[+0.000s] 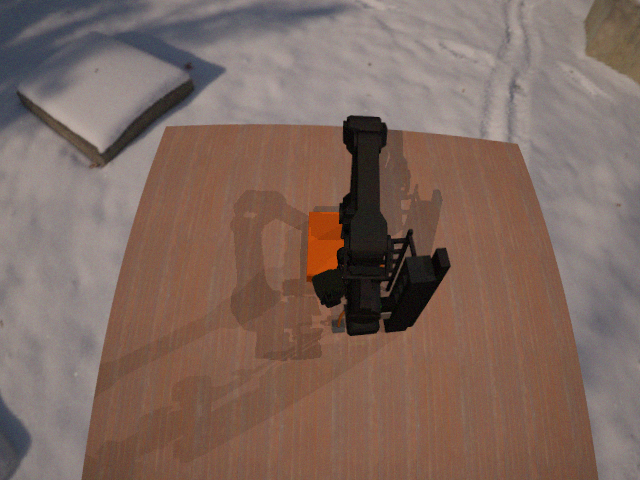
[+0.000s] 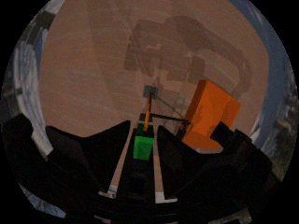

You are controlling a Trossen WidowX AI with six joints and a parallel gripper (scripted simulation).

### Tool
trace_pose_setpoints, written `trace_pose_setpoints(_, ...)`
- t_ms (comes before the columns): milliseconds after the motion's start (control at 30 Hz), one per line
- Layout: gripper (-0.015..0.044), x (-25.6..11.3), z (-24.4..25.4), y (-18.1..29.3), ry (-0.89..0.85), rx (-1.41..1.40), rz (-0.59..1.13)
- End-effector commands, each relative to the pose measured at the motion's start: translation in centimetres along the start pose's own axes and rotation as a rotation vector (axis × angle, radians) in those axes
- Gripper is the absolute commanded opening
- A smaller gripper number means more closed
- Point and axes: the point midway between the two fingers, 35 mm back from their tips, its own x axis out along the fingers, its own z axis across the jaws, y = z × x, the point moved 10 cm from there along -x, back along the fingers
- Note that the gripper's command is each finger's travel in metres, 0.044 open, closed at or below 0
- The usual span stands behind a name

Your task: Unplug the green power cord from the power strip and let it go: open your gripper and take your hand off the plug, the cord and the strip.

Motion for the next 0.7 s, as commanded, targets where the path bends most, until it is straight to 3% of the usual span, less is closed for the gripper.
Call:
trace_pose_setpoints(0, 0.0160, 0.0, -0.1, 0.6, 0.004, 0.003, -0.002)
trace_pose_setpoints(667, 0.0160, 0.4, -0.2, 2.8, 0.004, 0.003, 0.001)
